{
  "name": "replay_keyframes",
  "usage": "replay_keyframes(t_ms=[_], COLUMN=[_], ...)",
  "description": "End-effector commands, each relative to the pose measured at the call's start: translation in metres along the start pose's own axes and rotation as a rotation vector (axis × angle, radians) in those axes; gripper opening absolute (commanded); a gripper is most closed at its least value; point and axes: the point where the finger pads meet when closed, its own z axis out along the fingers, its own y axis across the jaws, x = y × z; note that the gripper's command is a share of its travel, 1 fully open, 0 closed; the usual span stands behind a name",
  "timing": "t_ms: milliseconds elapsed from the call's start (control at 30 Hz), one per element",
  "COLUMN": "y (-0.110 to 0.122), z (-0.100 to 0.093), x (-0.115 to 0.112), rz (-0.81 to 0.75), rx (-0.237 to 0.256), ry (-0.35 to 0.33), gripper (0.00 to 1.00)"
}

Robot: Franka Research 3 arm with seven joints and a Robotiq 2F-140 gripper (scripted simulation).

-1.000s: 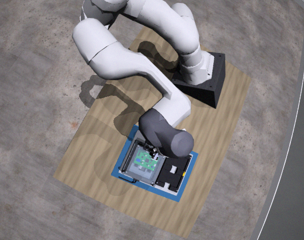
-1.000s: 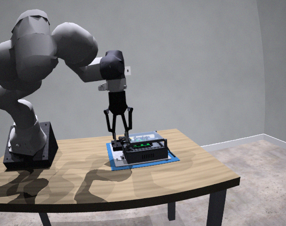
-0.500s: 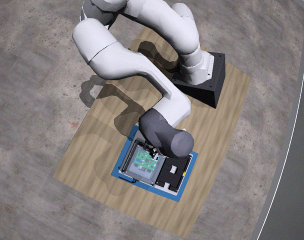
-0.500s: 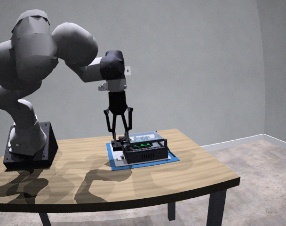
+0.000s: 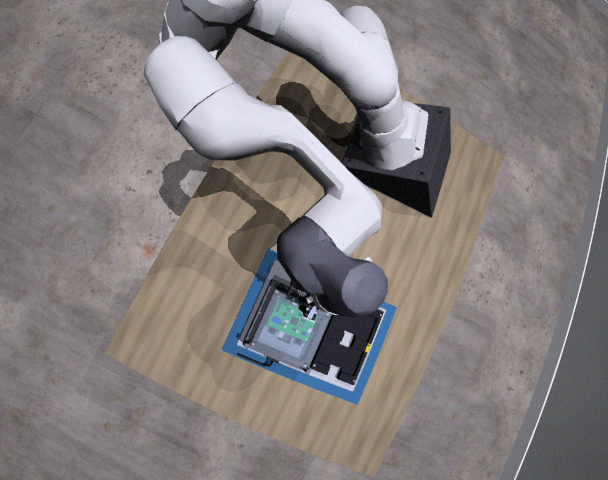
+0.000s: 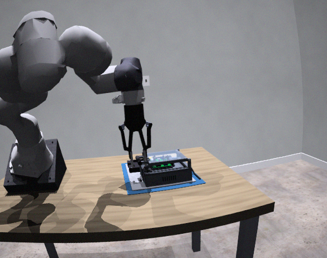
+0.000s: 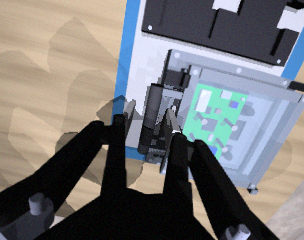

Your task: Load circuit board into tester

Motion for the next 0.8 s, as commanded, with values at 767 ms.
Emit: replay_keyframes(t_ms=[767], y=[0.001], z=[-0.026], x=[0.0], rz=[0.0], rx=[-0.002], ry=[0.003], gripper=[0.3])
